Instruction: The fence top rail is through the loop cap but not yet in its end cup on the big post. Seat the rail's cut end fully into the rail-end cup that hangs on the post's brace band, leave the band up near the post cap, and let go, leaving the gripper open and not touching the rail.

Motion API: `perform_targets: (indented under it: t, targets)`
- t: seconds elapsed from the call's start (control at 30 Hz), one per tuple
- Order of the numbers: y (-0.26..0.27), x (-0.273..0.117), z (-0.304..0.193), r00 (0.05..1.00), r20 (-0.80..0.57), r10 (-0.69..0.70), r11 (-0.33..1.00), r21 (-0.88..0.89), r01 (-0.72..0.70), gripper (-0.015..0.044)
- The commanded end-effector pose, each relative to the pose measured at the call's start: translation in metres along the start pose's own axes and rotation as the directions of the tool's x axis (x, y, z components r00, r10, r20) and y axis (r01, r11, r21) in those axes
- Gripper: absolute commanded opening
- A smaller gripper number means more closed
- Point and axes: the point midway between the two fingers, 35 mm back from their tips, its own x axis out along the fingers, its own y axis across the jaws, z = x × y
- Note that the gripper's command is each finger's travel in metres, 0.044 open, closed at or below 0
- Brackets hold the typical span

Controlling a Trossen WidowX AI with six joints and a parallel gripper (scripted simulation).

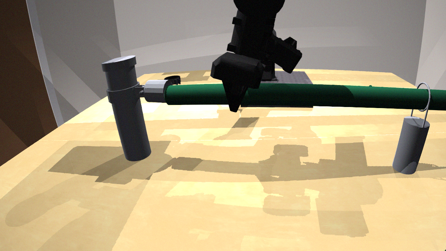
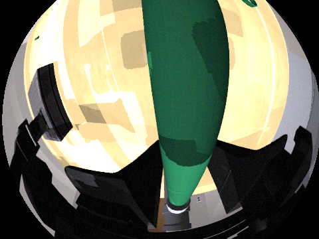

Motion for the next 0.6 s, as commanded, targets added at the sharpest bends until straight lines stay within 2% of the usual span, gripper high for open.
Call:
perform_targets:
  t: [0.0,0.57]
  targets:
    - [-0.0002,-0.0005,-0.0013,1.0,-0.003,-0.002,1.0,0.001,0.002,0.0]
    - [0.0002,-0.0011,-0.001,1.0,-0.004,0.0,1.0,0.001,0.0,0.0]
